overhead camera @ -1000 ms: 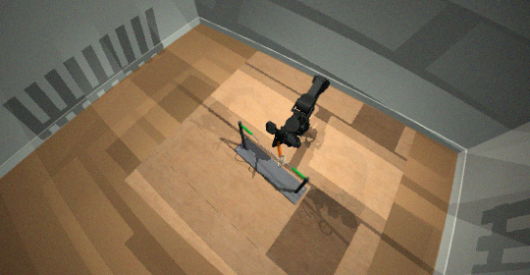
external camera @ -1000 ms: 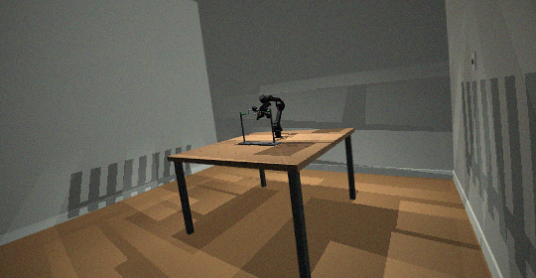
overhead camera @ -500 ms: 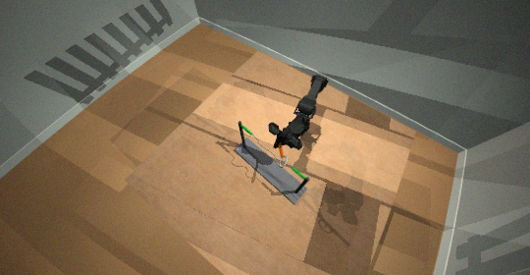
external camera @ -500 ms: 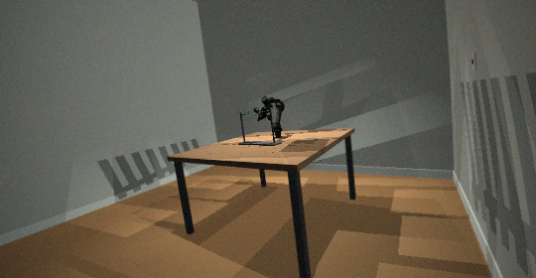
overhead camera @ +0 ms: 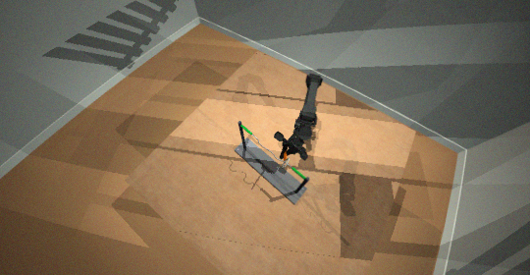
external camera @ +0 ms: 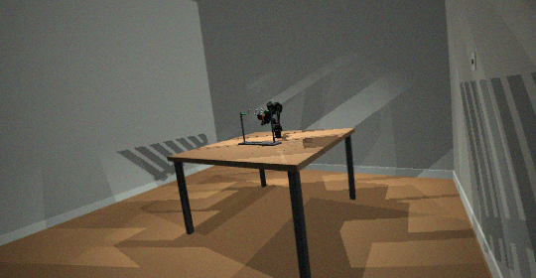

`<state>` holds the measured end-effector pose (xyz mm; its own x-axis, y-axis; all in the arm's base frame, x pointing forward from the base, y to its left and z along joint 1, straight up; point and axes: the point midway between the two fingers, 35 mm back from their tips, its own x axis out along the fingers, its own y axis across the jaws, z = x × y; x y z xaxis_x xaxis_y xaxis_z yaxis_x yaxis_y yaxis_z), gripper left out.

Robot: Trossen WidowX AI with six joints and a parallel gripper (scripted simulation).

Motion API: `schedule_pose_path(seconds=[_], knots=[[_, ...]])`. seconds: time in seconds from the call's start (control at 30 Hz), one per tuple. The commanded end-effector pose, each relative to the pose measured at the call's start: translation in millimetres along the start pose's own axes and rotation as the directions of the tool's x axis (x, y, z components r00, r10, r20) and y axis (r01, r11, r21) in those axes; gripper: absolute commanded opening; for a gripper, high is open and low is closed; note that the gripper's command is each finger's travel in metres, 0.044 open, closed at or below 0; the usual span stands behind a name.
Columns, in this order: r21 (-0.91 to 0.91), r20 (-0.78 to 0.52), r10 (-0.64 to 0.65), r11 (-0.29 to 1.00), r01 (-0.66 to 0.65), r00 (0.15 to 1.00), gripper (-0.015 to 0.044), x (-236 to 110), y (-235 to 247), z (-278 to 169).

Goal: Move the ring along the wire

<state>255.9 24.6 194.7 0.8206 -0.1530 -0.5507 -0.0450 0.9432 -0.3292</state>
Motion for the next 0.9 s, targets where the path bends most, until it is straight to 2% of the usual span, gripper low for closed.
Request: schedule_pose_path(seconds=[0.0, 0.4, 0.87], knots=[[0.104, 0.065, 0.0, 0.995, -0.007, 0.998, -0.015, 7.8, 17.7, -0.6], [0.324, 0.111, -0.018, 0.946, -0.019, 0.994, -0.015, 12.0, 57.8, 9.6], [0.377, 0.11, -0.025, 0.926, -0.019, 0.994, -0.015, 10.8, 78.1, 17.4]])
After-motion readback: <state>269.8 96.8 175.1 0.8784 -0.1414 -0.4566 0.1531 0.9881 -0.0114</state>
